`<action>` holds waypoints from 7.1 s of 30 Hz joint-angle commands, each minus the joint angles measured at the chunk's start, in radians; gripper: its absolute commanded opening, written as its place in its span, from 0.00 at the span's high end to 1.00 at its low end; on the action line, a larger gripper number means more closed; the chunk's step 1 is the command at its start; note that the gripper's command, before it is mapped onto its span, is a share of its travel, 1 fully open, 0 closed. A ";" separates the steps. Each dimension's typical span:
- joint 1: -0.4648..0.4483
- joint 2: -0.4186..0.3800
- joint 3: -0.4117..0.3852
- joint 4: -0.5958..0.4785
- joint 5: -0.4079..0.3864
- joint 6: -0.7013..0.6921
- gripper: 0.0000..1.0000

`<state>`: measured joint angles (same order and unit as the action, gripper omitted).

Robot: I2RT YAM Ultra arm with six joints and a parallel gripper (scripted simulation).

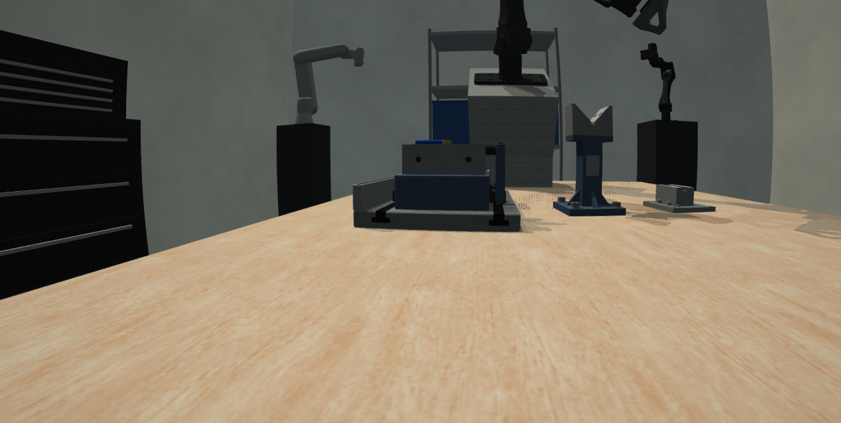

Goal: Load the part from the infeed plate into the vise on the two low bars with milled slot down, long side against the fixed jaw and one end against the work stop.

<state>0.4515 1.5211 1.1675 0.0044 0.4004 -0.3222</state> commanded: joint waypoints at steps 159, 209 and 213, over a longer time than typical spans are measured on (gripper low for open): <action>0.237 0.459 0.504 -0.826 -0.065 -0.785 0.19; 0.160 0.713 0.540 -0.544 -0.102 -0.865 0.19; 0.154 0.737 0.550 -0.528 -0.105 -0.870 0.19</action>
<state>0.6060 2.2429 1.6917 -0.5495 0.3080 -1.1809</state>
